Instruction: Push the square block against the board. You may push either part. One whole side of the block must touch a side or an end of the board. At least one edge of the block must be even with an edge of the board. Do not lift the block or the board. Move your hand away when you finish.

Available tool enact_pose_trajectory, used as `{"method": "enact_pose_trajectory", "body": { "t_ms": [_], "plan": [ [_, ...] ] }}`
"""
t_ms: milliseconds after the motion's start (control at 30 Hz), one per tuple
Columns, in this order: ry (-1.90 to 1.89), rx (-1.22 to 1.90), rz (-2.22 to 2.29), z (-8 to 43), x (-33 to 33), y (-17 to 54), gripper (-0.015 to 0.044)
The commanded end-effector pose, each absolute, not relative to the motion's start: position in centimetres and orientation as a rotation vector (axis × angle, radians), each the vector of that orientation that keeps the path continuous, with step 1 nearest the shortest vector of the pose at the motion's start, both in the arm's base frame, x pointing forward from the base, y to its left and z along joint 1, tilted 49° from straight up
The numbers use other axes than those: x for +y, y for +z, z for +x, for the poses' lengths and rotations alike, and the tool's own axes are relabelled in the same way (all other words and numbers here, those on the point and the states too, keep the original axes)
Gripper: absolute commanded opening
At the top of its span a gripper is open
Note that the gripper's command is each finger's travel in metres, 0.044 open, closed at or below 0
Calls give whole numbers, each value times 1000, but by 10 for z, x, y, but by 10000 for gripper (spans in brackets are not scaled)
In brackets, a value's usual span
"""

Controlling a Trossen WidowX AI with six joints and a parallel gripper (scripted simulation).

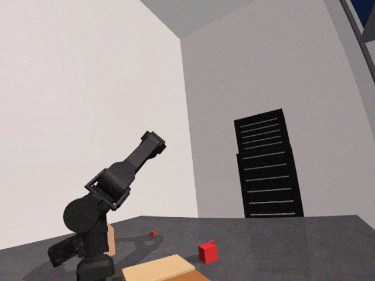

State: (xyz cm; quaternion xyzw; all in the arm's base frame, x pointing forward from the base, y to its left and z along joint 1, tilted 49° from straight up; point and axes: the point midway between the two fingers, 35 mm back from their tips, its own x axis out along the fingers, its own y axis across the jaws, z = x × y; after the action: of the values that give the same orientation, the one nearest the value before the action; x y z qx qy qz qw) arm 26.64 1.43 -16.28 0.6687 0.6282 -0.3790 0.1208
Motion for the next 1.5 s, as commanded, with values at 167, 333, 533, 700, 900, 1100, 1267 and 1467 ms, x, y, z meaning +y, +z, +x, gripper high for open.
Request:
{"method": "enact_pose_trajectory", "body": {
  "t_ms": [167,333,533,700,900,1100,1267,1467],
  "plan": [
    [-1111,1838,1943,271,-26,-127,0],
    [-1111,1838,1943,271,-26,-127,0],
    [-941,1846,1868,281,-20,-124,0],
    [-760,1860,1763,289,-14,-116,0],
    [-551,1862,1629,298,-7,-107,0],
    [-349,1850,1491,307,1,-97,0],
    [-187,1830,1372,314,8,-89,0],
    [-5,1796,1223,321,18,-79,0]
  ]
}}
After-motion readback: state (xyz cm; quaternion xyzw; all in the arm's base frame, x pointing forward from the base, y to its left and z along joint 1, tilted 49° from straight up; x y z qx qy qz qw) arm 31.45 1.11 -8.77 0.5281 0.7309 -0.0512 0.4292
